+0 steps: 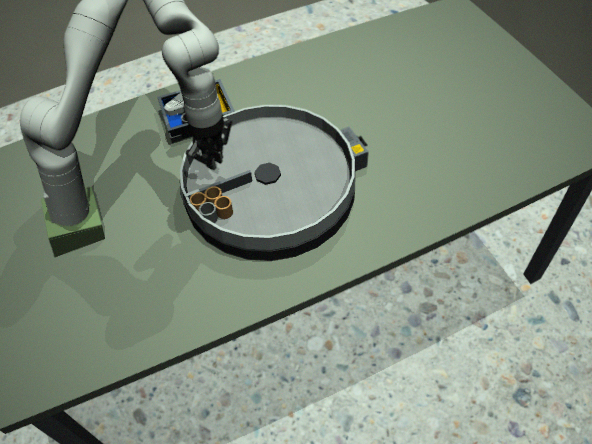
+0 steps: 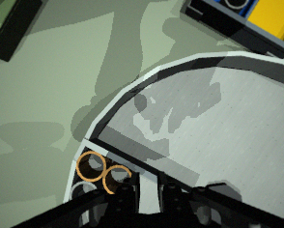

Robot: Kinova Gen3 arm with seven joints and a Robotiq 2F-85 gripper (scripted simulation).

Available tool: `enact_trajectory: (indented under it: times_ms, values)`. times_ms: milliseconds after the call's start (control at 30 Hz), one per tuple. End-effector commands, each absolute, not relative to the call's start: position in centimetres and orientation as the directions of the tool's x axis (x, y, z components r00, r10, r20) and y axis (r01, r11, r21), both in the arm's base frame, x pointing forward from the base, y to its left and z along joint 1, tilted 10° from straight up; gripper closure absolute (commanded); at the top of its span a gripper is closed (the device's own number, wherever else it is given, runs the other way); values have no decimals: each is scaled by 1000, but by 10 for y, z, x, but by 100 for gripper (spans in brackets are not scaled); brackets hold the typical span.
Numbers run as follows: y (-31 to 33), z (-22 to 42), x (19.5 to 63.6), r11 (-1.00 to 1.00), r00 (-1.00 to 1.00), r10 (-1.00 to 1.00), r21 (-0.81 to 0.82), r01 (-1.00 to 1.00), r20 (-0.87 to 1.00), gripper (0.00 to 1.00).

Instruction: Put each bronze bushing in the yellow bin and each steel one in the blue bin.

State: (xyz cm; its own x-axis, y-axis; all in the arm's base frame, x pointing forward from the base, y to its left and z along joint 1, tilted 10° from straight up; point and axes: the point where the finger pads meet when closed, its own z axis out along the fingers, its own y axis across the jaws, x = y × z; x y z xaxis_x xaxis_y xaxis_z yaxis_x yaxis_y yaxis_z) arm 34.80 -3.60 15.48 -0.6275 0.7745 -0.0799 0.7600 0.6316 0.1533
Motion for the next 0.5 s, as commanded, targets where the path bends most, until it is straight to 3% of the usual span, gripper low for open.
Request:
enact_trajectory:
  times_ms: [0, 133, 367, 467]
  values:
    - [-64, 153, 351, 503, -500, 864, 154, 850, -61, 82]
    - [-65, 153, 351, 501, -498, 865, 154, 851, -60, 82]
    - [-102, 152, 358, 185, -187, 982, 166, 969, -5, 82]
    - [-104, 152, 358, 176, -177, 984, 166, 970, -4, 82]
